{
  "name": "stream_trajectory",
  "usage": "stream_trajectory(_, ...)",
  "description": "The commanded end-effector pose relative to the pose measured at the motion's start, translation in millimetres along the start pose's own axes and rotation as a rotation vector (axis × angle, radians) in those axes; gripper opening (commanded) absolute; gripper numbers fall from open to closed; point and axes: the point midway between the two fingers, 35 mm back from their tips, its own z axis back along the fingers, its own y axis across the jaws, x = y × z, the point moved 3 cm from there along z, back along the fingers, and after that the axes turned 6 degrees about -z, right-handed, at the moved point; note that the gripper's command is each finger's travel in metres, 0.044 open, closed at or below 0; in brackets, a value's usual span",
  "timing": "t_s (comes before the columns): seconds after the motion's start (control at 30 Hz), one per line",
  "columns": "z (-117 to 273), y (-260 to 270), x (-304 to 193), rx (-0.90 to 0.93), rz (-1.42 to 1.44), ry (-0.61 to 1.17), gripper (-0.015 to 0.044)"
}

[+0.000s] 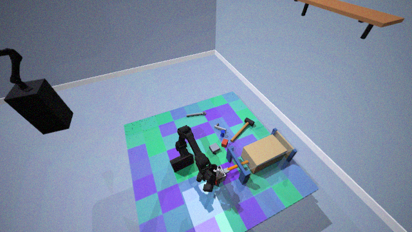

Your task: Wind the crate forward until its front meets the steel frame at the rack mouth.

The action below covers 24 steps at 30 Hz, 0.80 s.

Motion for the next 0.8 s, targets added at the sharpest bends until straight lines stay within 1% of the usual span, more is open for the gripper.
stream_trajectory(0.0, -5.6, -0.4, -5.7, -0.003, 0.001, -0.002, 0.0000)
stream_trajectory(0.77, -16.2, -4.1, -29.1, -0.004, 0.002, 0.000, 0.0000)
